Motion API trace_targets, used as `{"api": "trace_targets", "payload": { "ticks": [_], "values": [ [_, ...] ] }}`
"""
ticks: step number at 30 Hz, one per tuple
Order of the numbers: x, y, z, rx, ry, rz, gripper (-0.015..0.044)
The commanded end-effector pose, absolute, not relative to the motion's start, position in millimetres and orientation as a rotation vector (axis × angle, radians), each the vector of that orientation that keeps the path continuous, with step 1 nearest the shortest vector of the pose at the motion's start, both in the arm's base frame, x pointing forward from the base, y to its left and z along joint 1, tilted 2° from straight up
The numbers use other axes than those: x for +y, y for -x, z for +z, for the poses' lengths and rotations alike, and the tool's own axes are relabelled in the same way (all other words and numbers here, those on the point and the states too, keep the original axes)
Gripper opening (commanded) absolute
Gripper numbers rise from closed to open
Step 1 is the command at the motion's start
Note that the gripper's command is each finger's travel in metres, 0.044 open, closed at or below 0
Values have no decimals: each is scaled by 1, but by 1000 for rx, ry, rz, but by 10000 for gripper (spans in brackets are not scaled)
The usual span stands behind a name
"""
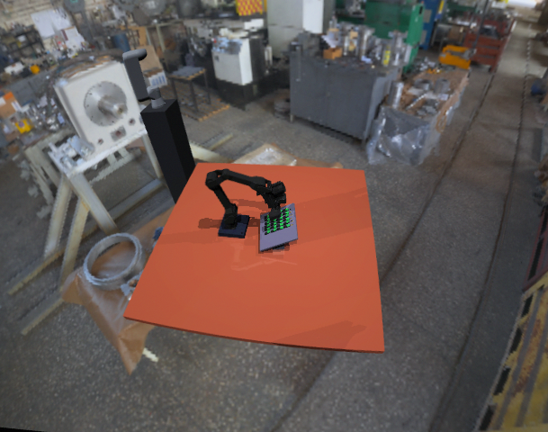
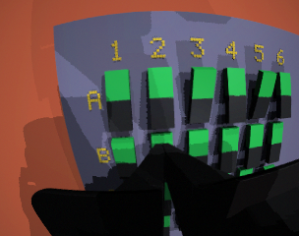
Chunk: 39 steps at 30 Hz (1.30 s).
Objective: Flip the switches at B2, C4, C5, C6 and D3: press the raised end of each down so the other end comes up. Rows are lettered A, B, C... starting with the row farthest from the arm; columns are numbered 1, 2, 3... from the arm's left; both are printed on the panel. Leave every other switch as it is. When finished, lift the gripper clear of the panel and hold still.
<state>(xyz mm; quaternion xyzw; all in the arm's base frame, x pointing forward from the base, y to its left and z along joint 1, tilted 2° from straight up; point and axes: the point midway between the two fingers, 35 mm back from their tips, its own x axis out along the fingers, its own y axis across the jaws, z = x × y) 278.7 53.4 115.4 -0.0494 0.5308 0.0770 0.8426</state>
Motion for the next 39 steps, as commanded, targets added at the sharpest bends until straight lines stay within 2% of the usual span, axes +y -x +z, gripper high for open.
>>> {"api": "trace_targets", "payload": {
  "ticks": [1, 5, 10, 17, 24, 39],
  "values": [
    [52, -271, 136, 1108, 103, 161, 0],
    [48, -250, 171, 1091, 100, 159, 0],
    [41, -247, 169, 1093, 101, 158, 0],
    [-9, -209, 145, 1095, 105, 156, 0],
    [-7, -222, 115, 1069, 103, 157, 0],
    [-6, -229, 101, 1068, 103, 157, 0]
  ]
}}
